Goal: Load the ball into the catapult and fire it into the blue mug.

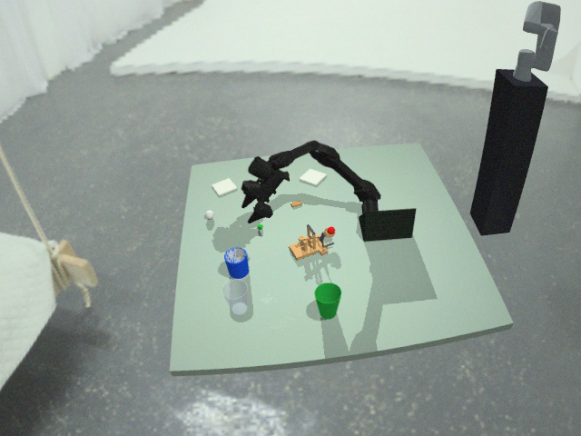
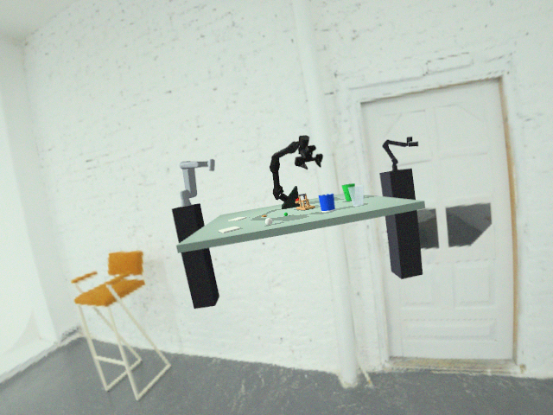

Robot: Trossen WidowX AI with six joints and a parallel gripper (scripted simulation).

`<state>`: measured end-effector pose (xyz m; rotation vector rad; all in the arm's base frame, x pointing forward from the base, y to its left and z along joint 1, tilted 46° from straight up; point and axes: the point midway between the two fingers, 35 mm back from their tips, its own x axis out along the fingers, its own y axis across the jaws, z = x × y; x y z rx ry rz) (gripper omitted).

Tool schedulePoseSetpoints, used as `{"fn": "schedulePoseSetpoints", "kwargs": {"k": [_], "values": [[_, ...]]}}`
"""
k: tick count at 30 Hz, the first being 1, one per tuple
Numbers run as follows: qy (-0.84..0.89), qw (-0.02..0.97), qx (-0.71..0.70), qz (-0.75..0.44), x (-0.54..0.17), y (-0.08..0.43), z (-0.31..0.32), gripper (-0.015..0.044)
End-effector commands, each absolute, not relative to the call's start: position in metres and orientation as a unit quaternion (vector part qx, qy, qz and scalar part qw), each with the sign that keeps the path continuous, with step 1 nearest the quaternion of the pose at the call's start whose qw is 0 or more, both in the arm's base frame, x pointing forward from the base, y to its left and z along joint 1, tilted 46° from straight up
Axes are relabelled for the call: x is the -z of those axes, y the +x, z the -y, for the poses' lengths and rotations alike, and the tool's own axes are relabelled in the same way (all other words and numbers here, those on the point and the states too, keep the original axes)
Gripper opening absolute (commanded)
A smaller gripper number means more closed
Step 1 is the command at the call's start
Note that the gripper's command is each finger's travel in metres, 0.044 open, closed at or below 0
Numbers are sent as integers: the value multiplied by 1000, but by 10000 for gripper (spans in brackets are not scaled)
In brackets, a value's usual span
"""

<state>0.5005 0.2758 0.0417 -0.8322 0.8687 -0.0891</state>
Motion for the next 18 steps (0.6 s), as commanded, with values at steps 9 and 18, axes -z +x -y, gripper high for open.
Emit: {"fn": "schedulePoseSetpoints", "kwargs": {"k": [9,18], "values": [[-393,823,44,-407,-42,502,-275,256],[-393,823,44,-407,-42,502,-275,20]]}}
